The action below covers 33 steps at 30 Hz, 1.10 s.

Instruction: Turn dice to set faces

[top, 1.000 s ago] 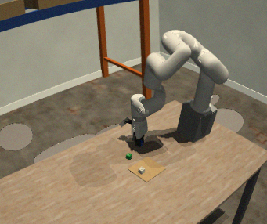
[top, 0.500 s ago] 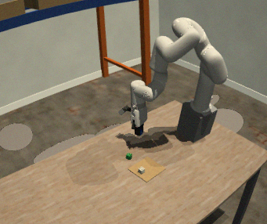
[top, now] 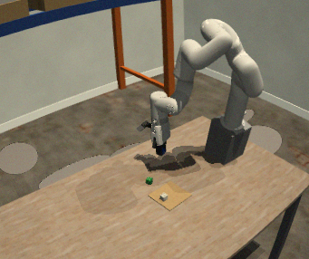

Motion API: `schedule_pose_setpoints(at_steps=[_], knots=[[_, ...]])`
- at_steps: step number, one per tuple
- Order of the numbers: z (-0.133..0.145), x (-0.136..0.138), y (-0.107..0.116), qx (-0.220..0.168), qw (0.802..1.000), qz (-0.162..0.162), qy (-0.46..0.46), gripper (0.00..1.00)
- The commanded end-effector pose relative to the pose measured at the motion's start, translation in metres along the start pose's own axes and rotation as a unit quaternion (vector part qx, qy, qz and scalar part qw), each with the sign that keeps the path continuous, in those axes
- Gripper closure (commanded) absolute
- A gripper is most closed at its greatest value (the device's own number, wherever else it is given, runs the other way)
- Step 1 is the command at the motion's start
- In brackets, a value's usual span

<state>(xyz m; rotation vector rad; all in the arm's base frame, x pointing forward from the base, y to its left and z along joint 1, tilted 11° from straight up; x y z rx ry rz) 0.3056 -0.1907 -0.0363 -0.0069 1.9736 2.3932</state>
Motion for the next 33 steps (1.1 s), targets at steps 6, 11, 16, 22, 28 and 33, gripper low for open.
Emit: schedule_pose_setpoints(at_steps=[6,11,16,22,28,33], knots=[[0.0001,-0.0017,0.0004,0.001,0.998,-0.001,0.061,0.79],[0.0013,-0.0028,-0.0008,0.001,0.987,-0.001,0.159,0.79],[0.0025,-0.0038,-0.0020,0.001,0.966,-0.001,0.259,0.79],[0.0034,-0.0046,-0.0029,0.001,0.943,-0.001,0.332,0.79],[0.0049,-0.0058,-0.0044,0.002,0.895,-0.001,0.446,0.79],[0.0062,-0.0069,-0.0057,0.002,0.841,-0.001,0.541,0.79]])
Point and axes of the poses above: the point where the finger pads meet when closed, its own y axis back along the fingers, its own x axis across the jaws, z = x × y, the point moved 7 cm from there along y, back along the fingers, and after that the axes turned 13 degrees about -y, right-handed, at the moved point
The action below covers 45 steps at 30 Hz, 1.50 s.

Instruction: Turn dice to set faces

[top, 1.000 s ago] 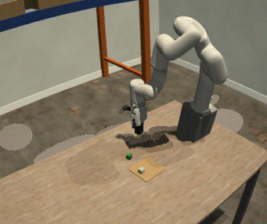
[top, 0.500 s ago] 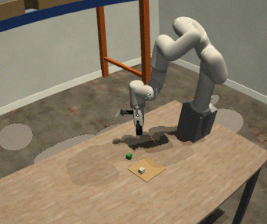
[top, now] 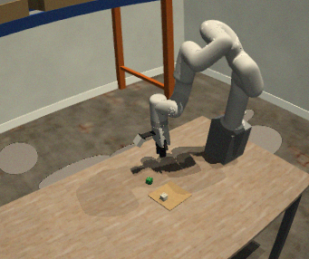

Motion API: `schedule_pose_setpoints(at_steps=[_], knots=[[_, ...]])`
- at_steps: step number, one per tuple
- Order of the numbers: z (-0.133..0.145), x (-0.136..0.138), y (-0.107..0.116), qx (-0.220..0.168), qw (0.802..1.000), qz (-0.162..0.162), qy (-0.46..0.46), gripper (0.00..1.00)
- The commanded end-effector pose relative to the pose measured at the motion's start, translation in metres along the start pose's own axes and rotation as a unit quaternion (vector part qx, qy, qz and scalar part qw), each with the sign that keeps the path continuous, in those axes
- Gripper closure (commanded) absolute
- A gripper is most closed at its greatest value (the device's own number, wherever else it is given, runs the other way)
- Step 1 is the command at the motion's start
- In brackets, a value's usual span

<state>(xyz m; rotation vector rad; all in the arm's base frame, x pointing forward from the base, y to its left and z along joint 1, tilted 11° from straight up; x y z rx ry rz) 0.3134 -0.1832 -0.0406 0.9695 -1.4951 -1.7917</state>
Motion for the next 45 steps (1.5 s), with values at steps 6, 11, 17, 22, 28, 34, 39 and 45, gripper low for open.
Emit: schedule_pose_setpoints(at_steps=[6,11,17,22,28,34,39,45], knots=[[0.000,-0.001,-0.001,0.013,0.989,-0.010,0.144,0.79],[0.000,-0.002,-0.002,0.014,0.970,-0.009,0.244,0.79],[0.000,-0.004,-0.003,0.015,0.937,-0.007,0.350,0.79],[0.000,-0.005,-0.004,0.015,0.917,-0.006,0.397,0.79],[0.000,-0.005,-0.004,0.015,0.912,-0.006,0.409,0.79],[0.001,-0.003,-0.004,0.021,0.912,-0.013,0.409,0.79],[0.003,0.001,-0.004,0.042,0.911,-0.031,0.409,0.79],[0.008,0.011,-0.006,0.099,0.905,-0.074,0.406,0.79]])
Point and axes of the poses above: the point where the finger pads meet when closed, its own y axis back along the fingers, its own x axis across the jaws, z = x × y, the point moved 7 cm from there along y, back along the fingers, and after that the axes turned 13 degrees about -y, right-handed, at the moved point
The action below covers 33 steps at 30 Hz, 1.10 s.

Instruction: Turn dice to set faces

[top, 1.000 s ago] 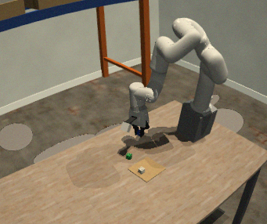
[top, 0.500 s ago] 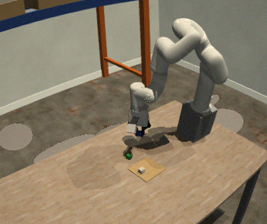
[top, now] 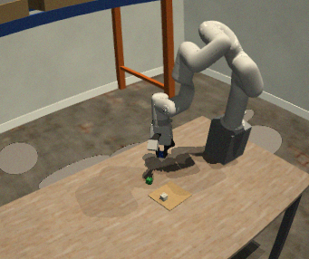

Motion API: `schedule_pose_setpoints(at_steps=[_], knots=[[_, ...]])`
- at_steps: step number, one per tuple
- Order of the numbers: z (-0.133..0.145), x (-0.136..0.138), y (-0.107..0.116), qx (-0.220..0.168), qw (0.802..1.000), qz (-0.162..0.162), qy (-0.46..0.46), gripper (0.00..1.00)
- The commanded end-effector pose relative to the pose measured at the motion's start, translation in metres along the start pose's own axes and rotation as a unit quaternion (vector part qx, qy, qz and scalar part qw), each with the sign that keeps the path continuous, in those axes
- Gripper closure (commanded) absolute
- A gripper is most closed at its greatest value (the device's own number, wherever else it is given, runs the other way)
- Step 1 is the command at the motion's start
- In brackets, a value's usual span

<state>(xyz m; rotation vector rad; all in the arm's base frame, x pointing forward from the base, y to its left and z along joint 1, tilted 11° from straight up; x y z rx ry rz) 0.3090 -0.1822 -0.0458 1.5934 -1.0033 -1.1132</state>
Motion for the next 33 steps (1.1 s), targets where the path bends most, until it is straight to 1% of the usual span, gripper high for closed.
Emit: schedule_pose_setpoints(at_steps=[1,2,3,4,5,9,10,12,13,14,16,17,18,19,20,22,23,26,27,29,31,33], knots=[[0.011,0.003,0.001,0.080,0.997,-0.010,0.002,0.79],[0.014,0.004,0.000,0.097,0.995,-0.015,0.002,0.79],[0.016,0.004,-0.001,0.104,0.994,-0.017,0.002,0.79],[0.019,0.004,-0.002,0.122,0.992,-0.022,0.003,0.79],[0.021,0.004,-0.002,0.131,0.991,-0.024,0.003,0.79],[0.030,0.006,-0.006,0.191,0.981,-0.038,0.003,0.79],[0.031,0.007,-0.006,0.198,0.979,-0.039,0.003,0.79],[0.031,0.007,-0.006,0.198,0.979,-0.039,0.003,0.79],[0.037,0.008,-0.009,0.234,0.971,-0.047,0.004,0.79],[0.040,0.009,-0.011,0.259,0.965,-0.053,0.004,0.79],[0.042,0.009,-0.011,0.270,0.961,-0.055,0.004,0.79],[0.045,0.010,-0.014,0.293,0.954,-0.061,0.005,0.79],[0.047,0.011,-0.014,0.302,0.951,-0.063,0.005,0.79],[0.050,0.012,-0.017,0.329,0.942,-0.069,0.005,0.79],[0.051,0.012,-0.017,0.332,0.941,-0.069,0.005,0.79],[0.057,0.013,-0.022,0.379,0.922,-0.081,0.005,0.79],[0.058,0.013,-0.022,0.383,0.920,-0.082,0.005,0.79],[0.064,0.014,-0.027,0.436,0.895,-0.092,0.005,0.79],[0.065,0.015,-0.028,0.447,0.889,-0.094,0.005,0.79],[0.065,0.015,-0.028,0.447,0.889,-0.094,0.005,0.79],[0.067,0.015,-0.029,0.460,0.882,-0.096,0.005,0.79],[0.067,0.015,-0.029,0.464,0.880,-0.096,0.005,0.79]])
Point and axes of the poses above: the point where the finger pads meet when closed, its own y axis back along the fingers, its own x axis across the jaws, z = x × y, the point moved 7 cm from there along y, back along the fingers, and after that the axes turned 13 degrees about -y, right-handed, at the moved point
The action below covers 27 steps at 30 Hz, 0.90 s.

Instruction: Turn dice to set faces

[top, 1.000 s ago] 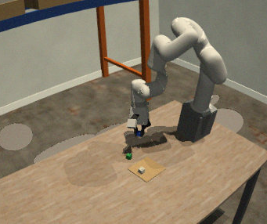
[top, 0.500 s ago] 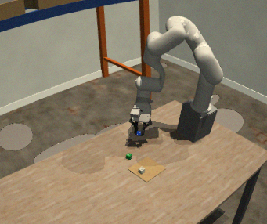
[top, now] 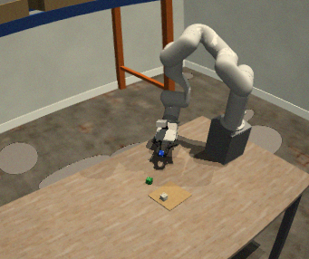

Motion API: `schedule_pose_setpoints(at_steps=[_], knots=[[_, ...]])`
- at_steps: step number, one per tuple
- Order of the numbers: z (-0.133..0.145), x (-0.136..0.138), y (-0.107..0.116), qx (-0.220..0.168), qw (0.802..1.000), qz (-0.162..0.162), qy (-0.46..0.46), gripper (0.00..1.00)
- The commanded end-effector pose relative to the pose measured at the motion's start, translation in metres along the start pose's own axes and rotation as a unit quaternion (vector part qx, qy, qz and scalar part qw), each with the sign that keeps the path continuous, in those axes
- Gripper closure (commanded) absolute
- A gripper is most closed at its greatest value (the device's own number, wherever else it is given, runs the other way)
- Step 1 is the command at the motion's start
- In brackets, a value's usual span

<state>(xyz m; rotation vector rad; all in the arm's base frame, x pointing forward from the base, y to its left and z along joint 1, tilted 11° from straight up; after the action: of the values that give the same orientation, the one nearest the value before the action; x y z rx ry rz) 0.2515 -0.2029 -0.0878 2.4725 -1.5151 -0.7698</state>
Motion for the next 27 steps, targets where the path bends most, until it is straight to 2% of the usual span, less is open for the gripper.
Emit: schedule_pose_setpoints(at_steps=[1,13,27], knots=[[0.001,0.001,0.000,0.010,1.000,-0.003,0.001,0.79],[0.009,0.004,-0.004,0.009,1.000,-0.006,0.001,0.79],[0.050,0.014,-0.028,0.009,1.000,-0.006,0.001,0.79]])
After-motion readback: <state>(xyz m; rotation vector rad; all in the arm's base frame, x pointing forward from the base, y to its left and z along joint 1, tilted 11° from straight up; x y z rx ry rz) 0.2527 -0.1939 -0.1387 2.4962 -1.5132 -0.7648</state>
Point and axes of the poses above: the point where the finger pads meet when closed, its own y axis back along the fingers, its own x axis across the jaws, z = x × y, the point moved 7 cm from there along y, back along the fingers, and after that the axes turned 13 degrees about -y, right-handed, at the moved point
